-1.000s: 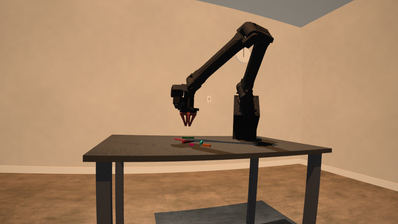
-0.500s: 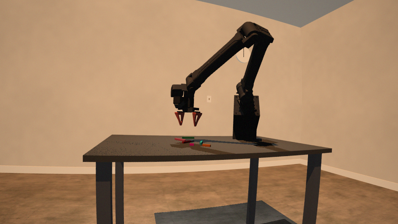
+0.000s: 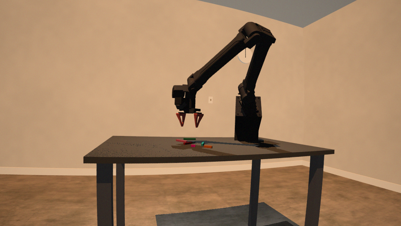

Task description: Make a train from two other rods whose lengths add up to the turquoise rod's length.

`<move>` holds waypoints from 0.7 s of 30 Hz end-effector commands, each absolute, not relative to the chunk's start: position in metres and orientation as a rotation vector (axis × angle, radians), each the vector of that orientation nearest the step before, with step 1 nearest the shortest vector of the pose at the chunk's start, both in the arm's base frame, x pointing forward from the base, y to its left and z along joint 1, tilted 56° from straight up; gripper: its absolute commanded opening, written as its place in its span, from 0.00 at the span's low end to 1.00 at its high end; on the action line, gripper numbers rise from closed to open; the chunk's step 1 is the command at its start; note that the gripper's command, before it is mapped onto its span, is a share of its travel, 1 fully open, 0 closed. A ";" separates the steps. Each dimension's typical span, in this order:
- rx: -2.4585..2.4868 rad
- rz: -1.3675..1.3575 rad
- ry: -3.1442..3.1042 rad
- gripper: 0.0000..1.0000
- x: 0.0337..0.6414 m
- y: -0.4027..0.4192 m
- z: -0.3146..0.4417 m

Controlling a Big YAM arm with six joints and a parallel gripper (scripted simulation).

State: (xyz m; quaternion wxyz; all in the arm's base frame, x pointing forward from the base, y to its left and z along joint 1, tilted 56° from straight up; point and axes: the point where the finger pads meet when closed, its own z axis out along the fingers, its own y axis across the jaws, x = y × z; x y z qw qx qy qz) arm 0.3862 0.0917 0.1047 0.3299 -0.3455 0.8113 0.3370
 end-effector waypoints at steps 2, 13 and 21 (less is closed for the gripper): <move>-0.926 0.858 2.090 1.00 0.397 0.091 0.117; -0.841 0.891 2.131 1.00 0.398 0.096 0.124; -0.573 1.028 2.290 1.00 0.387 0.104 0.116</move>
